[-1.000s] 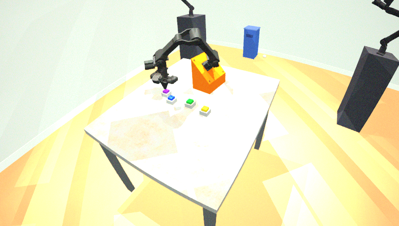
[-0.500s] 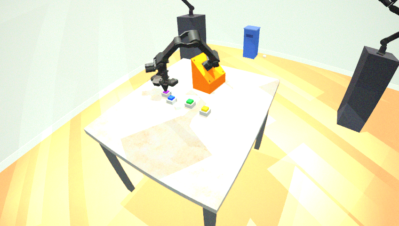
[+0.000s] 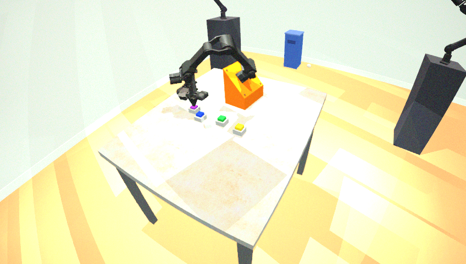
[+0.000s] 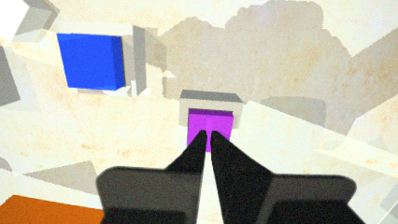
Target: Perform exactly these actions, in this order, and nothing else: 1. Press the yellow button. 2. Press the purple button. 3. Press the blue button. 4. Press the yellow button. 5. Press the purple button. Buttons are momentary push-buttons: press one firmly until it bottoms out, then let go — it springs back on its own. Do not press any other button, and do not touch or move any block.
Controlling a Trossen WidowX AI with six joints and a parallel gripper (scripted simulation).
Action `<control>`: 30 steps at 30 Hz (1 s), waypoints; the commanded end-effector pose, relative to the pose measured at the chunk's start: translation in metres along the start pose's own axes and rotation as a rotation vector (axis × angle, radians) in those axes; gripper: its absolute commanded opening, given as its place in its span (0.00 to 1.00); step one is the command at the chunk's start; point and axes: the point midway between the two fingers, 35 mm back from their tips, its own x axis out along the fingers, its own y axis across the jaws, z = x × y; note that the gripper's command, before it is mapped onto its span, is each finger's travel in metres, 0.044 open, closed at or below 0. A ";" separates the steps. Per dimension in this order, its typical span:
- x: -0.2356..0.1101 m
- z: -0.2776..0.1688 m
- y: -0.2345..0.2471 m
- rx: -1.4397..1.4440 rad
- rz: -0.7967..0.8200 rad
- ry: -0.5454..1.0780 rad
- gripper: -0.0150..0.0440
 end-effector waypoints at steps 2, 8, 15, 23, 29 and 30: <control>-0.030 0.000 -0.001 0.000 -0.006 -0.005 0.29; -0.037 0.014 0.016 0.002 -0.030 0.008 0.42; -0.061 0.063 0.114 0.005 -0.106 0.024 0.73; -0.077 0.071 0.251 0.005 -0.086 -0.007 0.93; -0.086 0.036 0.348 0.002 -0.025 -0.011 0.93; -0.088 0.027 0.362 0.002 -0.012 -0.009 0.93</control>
